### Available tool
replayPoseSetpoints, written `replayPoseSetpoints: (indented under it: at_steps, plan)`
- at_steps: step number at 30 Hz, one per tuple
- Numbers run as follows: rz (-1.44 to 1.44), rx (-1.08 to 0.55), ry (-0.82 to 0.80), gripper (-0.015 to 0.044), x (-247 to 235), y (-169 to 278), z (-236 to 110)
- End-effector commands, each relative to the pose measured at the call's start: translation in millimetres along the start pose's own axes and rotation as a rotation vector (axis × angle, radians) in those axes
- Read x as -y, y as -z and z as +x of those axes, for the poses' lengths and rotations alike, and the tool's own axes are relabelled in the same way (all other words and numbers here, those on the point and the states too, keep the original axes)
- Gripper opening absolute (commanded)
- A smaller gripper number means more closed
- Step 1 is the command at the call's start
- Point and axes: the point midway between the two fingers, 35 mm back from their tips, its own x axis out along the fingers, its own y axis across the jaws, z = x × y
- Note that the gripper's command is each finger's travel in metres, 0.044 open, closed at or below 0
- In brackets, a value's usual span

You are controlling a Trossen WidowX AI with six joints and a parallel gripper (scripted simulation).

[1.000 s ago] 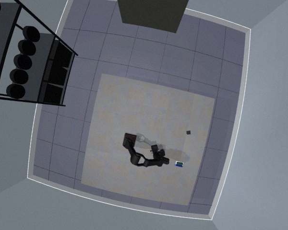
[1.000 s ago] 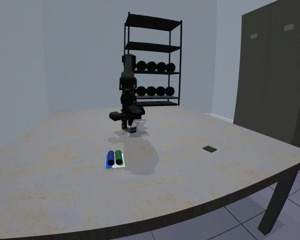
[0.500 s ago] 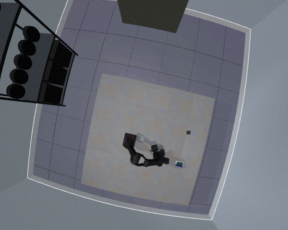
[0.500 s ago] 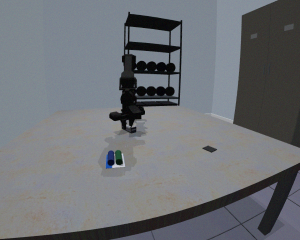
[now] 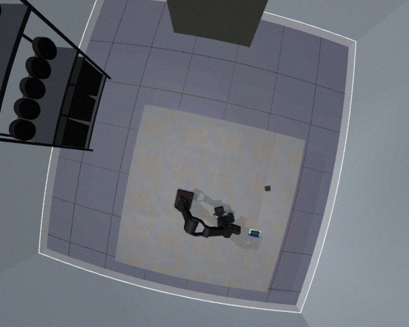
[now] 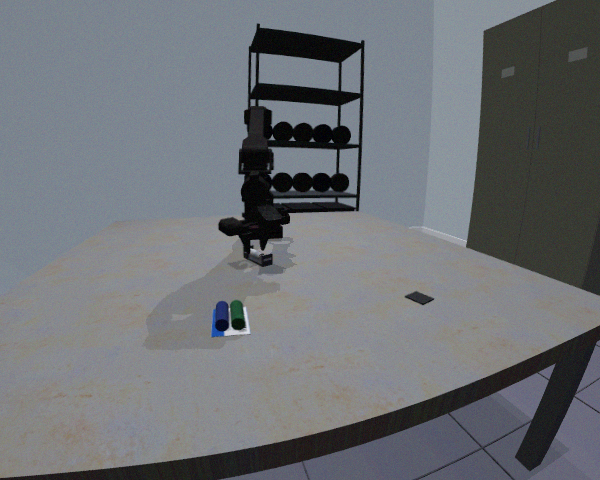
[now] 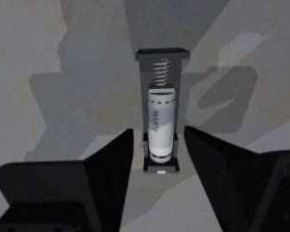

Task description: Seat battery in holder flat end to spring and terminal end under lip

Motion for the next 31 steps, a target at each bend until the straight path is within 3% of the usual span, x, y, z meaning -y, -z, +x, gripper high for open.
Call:
replayPoseSetpoints:
  at_steps: [1, 8, 31]
  plan:
    - [0.0, 0.008, 0.005, 0.0274, 0.7, -0.2, -20.8]
    - [0.001, 0.009, 0.006, 0.044, -3.6, 8.3, -73.2]
    - [0.001, 0.009, 0.006, 0.044, -3.6, 8.3, -73.2]
